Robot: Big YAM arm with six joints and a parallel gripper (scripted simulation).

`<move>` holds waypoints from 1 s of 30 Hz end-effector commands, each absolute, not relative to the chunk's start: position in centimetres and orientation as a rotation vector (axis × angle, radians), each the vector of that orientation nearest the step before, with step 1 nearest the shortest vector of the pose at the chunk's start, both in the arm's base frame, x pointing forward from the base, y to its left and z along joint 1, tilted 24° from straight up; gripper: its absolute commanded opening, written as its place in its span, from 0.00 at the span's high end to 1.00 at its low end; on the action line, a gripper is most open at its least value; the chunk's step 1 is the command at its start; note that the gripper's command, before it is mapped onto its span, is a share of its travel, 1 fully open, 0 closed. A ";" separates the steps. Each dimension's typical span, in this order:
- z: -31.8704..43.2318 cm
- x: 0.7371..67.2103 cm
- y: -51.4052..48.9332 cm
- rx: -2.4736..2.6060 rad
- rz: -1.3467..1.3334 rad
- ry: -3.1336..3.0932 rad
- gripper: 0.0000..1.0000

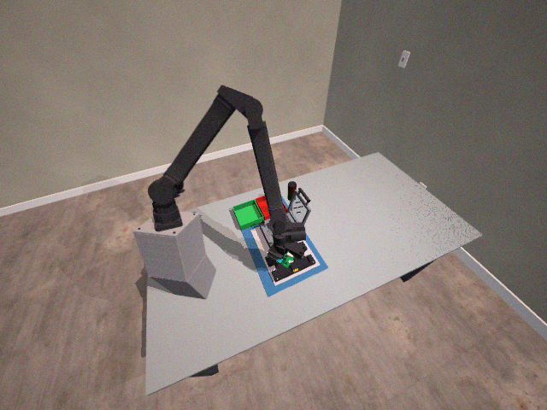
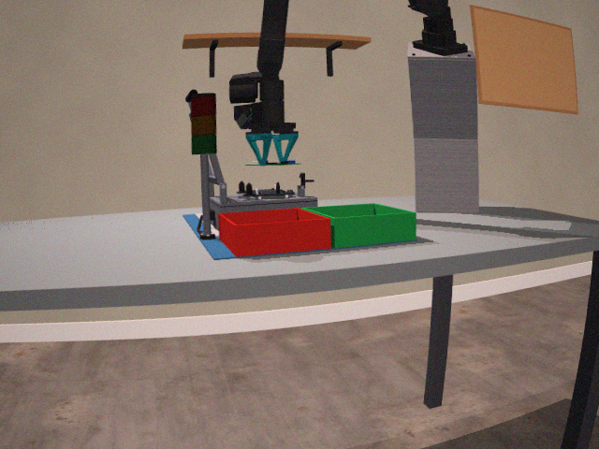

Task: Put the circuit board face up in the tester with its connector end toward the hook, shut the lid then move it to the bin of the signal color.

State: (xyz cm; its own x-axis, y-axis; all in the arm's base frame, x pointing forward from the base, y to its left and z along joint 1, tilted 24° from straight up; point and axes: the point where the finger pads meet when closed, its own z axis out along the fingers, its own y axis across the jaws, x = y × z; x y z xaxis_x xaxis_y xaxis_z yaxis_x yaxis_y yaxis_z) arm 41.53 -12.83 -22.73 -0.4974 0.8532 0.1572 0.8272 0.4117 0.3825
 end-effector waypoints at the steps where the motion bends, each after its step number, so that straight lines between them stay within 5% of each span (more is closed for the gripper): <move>1: -23.2 41.0 -12.6 1.323 0.634 2.692 0.28; 30: -23.2 41.0 -12.6 -0.081 0.482 2.839 0.28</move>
State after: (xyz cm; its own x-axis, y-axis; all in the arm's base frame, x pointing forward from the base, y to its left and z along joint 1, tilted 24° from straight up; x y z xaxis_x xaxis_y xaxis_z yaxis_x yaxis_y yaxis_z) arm 41.53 -12.83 -22.73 -0.9641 0.1303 -0.2311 0.0447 0.9383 0.3428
